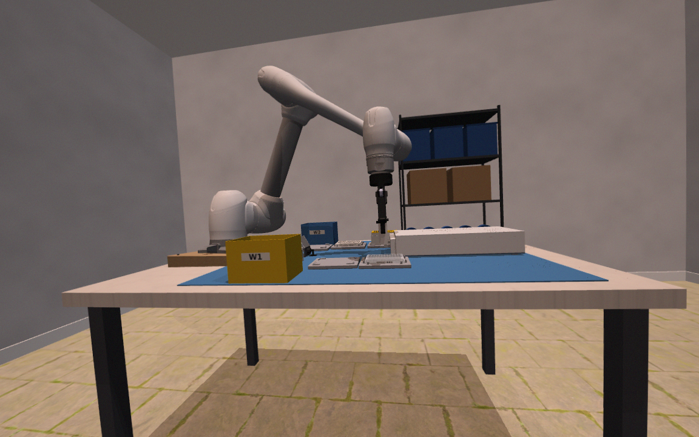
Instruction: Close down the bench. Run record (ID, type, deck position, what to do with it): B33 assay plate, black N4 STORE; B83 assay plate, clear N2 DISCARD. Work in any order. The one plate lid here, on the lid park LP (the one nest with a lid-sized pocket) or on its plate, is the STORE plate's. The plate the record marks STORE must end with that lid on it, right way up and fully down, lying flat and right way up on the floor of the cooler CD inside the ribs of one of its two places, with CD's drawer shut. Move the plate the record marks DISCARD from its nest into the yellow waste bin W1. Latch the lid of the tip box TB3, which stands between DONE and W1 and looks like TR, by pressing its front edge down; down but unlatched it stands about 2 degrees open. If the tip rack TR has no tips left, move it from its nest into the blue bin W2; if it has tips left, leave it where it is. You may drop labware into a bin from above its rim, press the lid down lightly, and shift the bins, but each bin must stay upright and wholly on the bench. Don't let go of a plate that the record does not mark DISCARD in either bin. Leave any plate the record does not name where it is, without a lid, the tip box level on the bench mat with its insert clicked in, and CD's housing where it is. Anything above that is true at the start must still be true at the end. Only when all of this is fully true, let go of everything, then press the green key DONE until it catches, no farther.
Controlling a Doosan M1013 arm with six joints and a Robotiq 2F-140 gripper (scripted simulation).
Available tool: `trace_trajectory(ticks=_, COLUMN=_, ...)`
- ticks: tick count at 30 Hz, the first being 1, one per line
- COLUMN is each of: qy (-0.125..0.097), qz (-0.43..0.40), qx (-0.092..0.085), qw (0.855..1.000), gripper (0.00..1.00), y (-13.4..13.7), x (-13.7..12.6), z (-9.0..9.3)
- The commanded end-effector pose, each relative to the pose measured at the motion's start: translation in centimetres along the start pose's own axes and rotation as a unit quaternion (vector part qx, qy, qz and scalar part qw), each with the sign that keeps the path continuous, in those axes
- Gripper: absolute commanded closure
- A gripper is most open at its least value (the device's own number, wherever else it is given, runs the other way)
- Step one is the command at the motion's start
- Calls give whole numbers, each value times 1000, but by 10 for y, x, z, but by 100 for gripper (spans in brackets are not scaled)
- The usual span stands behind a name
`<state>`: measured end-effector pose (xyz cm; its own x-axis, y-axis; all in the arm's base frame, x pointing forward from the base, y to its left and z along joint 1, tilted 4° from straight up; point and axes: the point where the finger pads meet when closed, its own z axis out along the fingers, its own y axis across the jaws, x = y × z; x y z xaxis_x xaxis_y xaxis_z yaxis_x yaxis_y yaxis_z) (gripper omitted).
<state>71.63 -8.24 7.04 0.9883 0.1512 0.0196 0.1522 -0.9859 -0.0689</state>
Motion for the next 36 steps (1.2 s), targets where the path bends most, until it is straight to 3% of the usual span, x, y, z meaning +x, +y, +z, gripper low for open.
trace_trajectory(ticks=1, qy=0, qz=0, qx=0, qw=1000, gripper=34, y=0, x=0, z=5)
trace_trajectory(ticks=36, qy=0, qz=0, qx=0, qw=1000, gripper=34, y=0, x=0, z=41)
